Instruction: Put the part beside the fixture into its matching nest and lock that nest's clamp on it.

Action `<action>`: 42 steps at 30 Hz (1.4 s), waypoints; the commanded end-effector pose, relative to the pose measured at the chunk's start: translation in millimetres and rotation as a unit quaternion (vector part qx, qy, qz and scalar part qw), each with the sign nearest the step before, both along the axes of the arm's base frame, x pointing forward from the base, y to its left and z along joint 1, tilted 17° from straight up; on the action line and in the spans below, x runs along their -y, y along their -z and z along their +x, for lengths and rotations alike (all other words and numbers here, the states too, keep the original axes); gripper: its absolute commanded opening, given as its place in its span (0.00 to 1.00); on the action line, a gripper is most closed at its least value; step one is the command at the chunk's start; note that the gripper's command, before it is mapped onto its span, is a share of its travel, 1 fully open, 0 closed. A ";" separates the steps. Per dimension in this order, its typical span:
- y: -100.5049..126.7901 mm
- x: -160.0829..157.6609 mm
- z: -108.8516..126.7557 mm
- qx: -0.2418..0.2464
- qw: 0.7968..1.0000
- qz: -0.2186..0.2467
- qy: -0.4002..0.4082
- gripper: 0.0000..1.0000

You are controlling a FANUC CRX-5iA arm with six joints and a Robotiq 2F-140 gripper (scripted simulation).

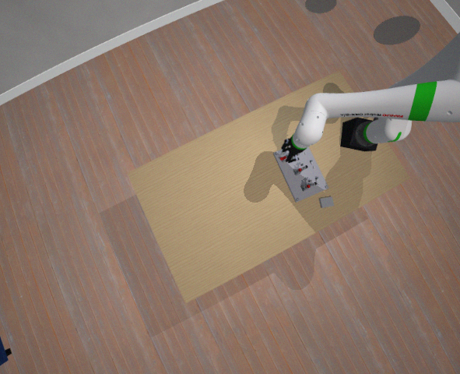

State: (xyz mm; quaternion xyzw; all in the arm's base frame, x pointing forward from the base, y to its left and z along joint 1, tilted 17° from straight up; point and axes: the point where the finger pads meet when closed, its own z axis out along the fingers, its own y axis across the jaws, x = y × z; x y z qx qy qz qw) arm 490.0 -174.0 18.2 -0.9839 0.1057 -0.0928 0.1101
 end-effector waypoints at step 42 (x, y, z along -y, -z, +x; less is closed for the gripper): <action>6.8 -1.2 1.8 0.000 1.000 0.000 0.000 0.00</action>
